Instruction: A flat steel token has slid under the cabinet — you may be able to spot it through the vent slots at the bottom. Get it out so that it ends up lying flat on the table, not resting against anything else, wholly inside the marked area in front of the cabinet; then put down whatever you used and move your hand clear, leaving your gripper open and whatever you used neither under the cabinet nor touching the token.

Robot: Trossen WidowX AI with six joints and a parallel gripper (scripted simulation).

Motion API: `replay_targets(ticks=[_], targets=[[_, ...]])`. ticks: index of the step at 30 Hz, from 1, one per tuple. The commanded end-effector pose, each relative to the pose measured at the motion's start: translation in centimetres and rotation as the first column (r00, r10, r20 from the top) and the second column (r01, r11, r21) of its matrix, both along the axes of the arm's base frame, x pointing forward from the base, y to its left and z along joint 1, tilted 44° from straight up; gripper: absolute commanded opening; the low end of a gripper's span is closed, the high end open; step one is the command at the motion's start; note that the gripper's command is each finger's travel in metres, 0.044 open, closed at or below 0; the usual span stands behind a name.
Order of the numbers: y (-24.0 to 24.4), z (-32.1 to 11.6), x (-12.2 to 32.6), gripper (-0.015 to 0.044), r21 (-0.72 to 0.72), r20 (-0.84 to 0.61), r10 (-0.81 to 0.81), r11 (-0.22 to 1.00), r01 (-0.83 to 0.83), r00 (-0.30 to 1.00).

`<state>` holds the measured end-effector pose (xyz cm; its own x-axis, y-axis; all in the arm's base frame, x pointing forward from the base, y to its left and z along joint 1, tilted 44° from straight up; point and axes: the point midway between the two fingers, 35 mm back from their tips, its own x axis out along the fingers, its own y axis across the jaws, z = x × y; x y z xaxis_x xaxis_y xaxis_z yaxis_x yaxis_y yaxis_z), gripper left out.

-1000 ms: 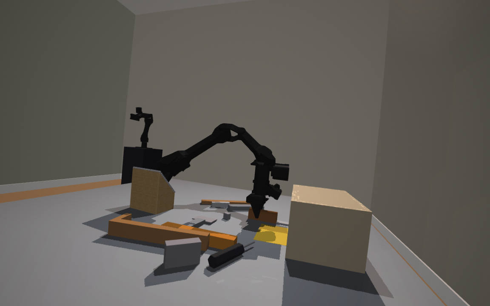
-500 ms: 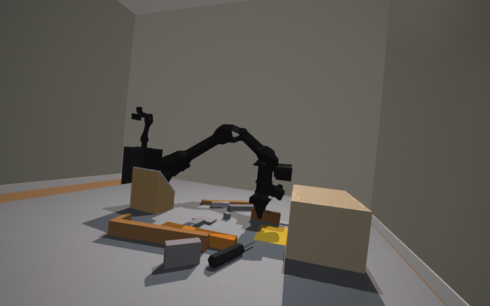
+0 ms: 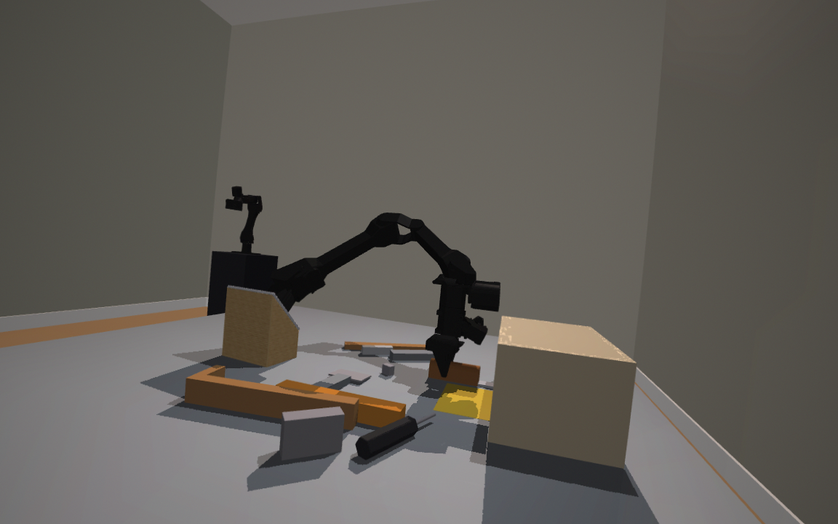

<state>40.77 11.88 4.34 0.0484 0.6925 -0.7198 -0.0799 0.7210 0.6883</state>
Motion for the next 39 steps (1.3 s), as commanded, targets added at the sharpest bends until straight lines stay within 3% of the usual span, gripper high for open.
replay_targets(ticks=[1,39], targets=[[-0.5,-0.6,0.1,0.0000,-0.003,0.001,0.001,1.000,-0.001,1.000],[-0.4,-0.7,-2.8,0.0000,-0.003,-0.001,0.001,1.000,-0.001,1.000]])
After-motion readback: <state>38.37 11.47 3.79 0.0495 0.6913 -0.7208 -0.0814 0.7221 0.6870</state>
